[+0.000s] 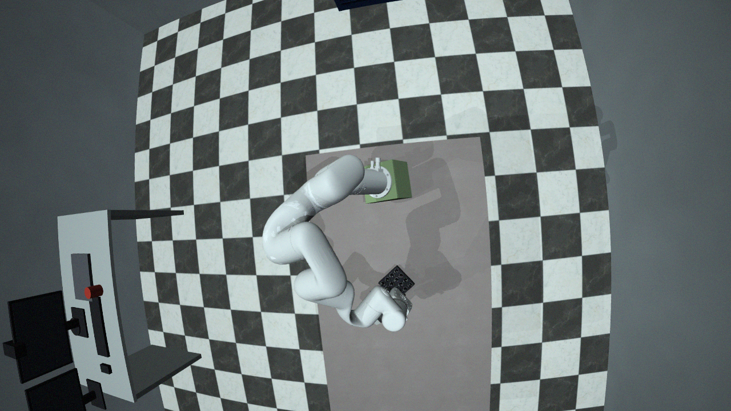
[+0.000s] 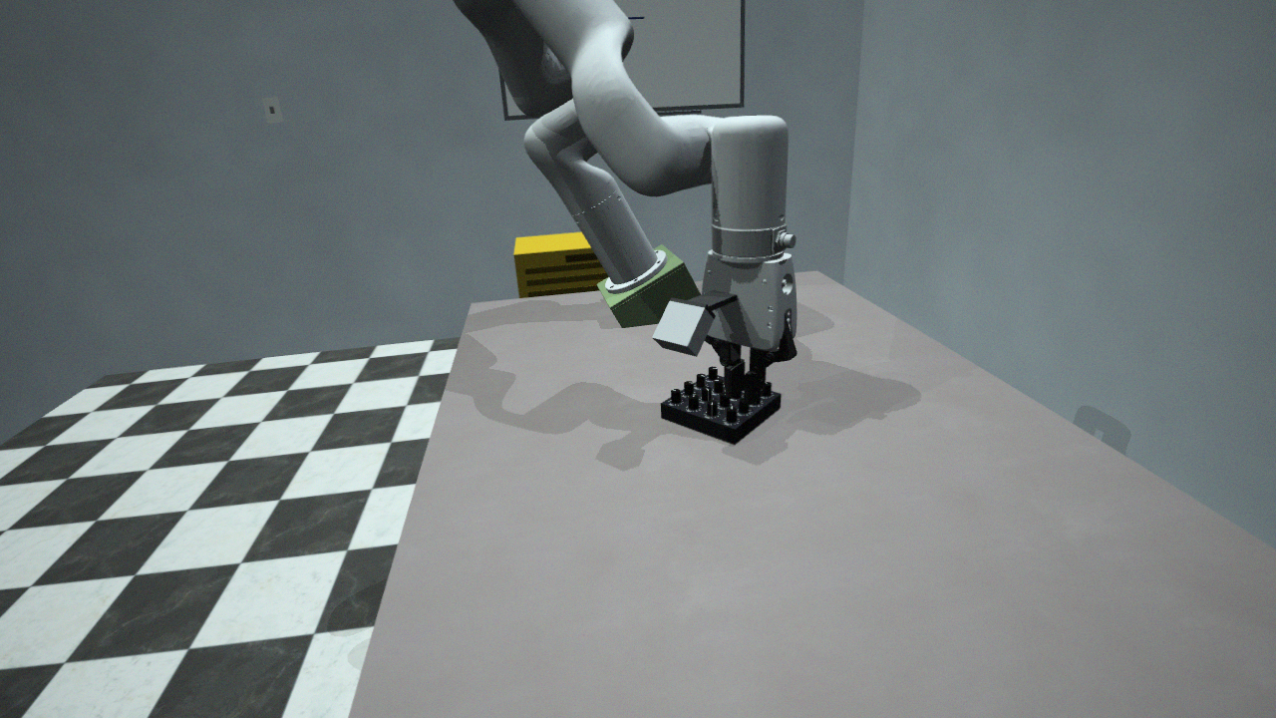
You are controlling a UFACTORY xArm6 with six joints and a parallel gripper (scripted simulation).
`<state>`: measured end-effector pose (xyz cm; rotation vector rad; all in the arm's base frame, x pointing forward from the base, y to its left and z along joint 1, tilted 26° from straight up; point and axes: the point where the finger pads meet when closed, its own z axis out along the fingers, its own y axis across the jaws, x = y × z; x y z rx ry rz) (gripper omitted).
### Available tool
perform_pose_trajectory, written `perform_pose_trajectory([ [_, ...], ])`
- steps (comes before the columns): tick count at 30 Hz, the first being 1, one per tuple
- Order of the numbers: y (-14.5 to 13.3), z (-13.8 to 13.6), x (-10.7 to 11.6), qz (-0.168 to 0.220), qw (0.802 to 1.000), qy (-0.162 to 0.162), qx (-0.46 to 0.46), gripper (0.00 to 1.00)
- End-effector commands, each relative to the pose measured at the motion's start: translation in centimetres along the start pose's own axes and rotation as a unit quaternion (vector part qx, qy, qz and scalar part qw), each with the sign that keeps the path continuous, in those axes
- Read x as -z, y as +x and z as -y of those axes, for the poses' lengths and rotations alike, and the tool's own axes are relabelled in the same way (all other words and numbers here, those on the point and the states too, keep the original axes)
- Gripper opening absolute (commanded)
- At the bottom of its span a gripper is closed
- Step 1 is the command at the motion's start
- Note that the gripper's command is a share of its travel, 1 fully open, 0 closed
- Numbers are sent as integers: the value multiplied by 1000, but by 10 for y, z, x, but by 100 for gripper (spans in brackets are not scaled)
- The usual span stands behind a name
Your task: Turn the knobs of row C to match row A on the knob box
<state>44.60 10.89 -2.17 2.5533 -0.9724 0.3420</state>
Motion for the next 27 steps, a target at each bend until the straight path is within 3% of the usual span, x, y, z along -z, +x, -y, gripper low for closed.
perform_pose_trajectory([
  [1,1,1,1,-1,1000,2,0,19],
  [27,1,1,-10,-1,1000,2,0,19],
])
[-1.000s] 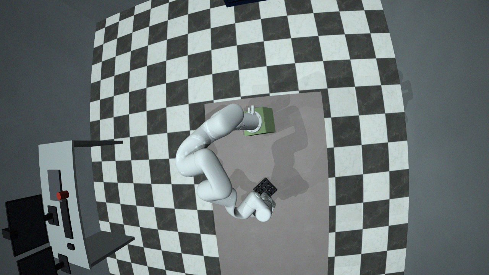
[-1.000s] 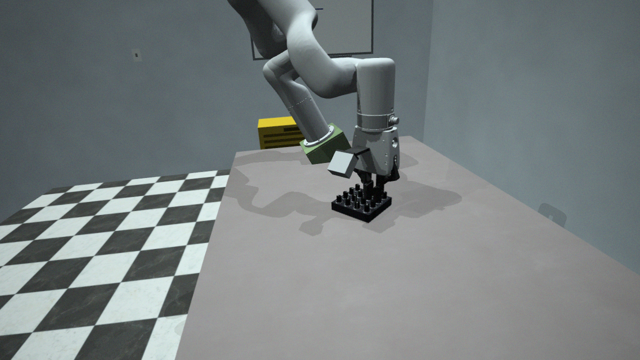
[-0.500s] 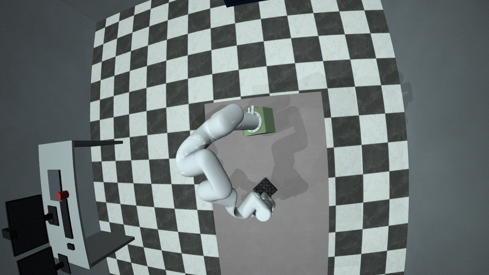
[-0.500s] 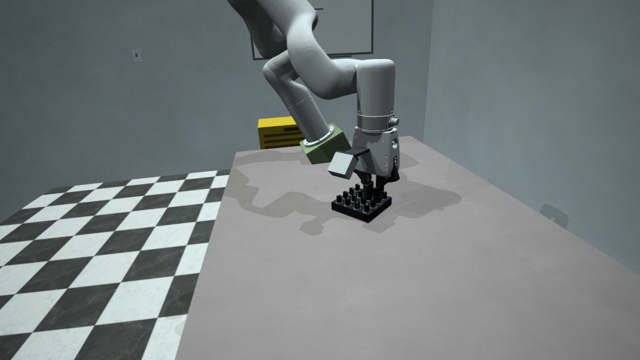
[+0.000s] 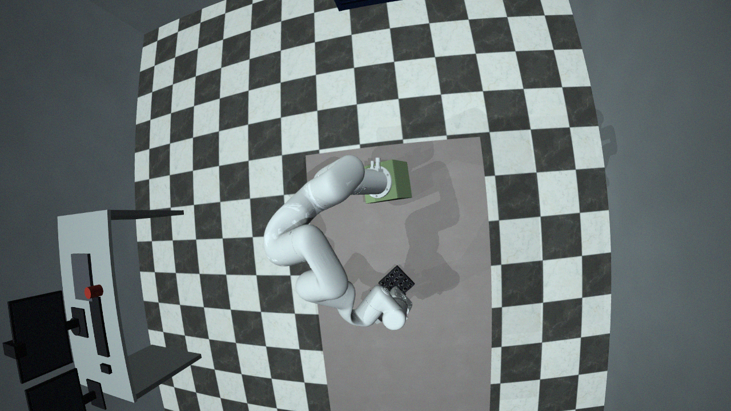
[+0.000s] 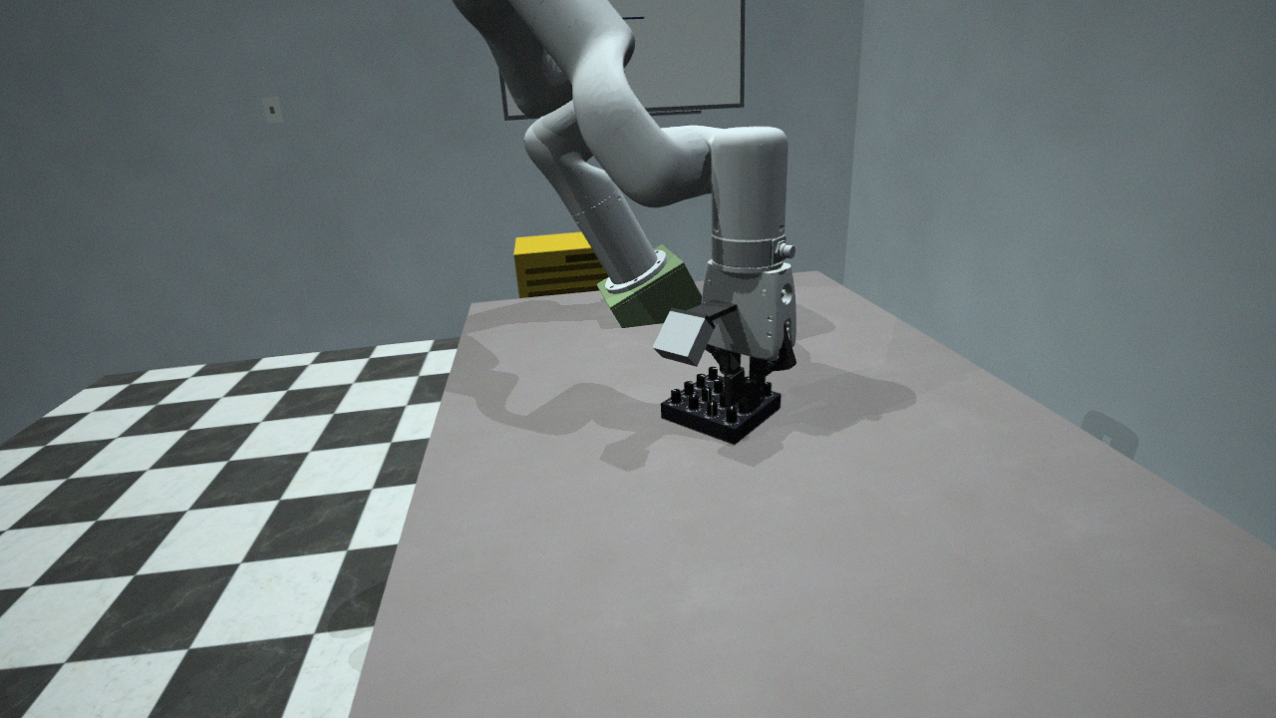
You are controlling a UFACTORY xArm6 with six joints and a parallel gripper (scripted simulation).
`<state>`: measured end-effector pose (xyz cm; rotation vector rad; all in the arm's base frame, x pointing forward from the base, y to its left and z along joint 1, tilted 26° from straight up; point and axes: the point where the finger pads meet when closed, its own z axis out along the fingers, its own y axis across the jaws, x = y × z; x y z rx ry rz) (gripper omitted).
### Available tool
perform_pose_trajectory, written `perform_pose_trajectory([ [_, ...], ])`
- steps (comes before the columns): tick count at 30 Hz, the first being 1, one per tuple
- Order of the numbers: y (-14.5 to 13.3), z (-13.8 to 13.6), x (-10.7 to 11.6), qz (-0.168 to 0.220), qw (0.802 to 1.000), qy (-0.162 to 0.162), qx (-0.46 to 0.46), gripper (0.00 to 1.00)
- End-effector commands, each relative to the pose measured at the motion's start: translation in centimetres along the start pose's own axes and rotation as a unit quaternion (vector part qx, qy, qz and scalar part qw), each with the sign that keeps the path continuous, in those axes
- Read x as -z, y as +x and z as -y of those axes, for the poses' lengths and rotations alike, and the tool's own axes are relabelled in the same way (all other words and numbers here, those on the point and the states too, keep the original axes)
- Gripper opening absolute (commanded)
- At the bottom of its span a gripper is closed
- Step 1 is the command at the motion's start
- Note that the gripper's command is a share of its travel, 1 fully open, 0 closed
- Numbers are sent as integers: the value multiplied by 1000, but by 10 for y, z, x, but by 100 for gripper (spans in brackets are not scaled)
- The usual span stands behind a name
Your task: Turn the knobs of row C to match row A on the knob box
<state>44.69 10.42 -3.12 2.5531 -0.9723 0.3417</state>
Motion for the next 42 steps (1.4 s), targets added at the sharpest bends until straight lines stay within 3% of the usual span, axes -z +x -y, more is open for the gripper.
perform_pose_trajectory([
  [1,1,1,1,-1,1000,2,0,19],
  [41,1,1,0,-1,1000,2,0,19],
  [42,1,1,0,-1,1000,2,0,8],
])
